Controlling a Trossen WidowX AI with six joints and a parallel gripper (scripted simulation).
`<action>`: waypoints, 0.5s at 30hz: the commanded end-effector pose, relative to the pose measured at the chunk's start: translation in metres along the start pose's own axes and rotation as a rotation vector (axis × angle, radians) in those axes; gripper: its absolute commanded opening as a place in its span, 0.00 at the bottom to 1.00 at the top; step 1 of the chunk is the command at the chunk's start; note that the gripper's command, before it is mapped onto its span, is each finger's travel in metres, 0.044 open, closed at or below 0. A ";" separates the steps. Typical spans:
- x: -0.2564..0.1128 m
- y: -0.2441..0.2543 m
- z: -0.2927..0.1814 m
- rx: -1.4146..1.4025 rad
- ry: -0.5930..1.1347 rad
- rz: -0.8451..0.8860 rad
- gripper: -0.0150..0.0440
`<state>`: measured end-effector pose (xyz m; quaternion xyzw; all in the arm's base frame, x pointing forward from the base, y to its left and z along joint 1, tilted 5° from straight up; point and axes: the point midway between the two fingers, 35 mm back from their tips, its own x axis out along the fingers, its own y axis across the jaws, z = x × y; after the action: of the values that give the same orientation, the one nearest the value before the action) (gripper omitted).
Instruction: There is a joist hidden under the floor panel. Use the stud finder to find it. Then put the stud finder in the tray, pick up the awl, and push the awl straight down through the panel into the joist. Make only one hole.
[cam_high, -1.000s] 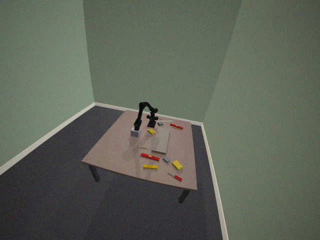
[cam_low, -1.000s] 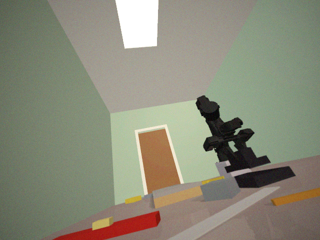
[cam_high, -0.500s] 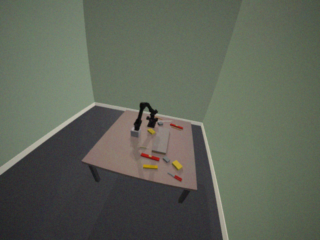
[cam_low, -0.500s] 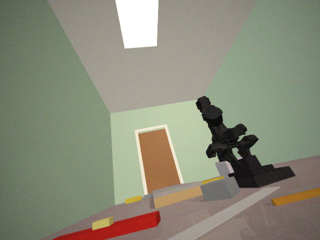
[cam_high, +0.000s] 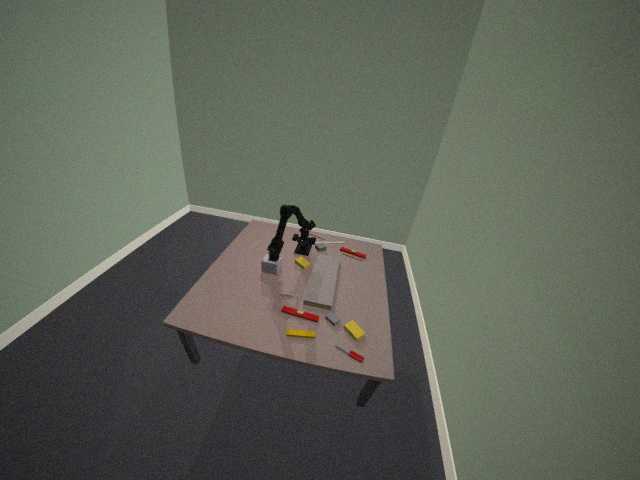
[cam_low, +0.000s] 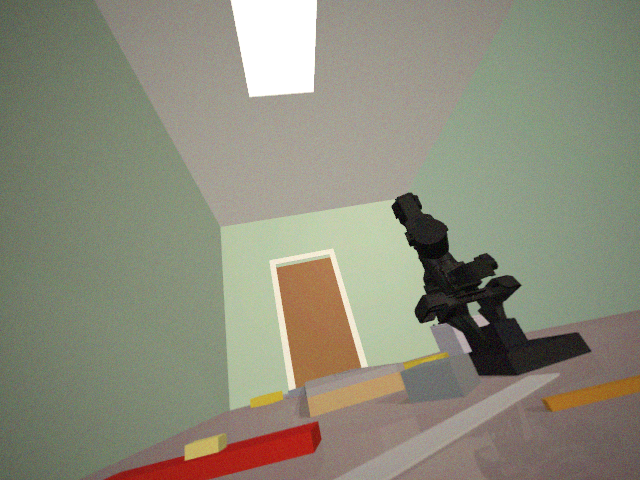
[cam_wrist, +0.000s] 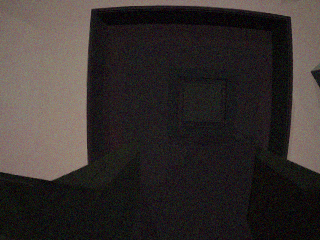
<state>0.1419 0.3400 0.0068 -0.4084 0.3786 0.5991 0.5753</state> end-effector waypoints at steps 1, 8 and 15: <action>0.000 0.000 0.000 0.000 -0.001 0.000 0.61; -0.016 -0.001 0.007 0.000 -0.001 0.000 0.92; -0.093 0.000 0.027 0.000 -0.001 -0.001 1.00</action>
<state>0.1411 0.3328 0.0722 -0.4104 0.3856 0.5967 0.5717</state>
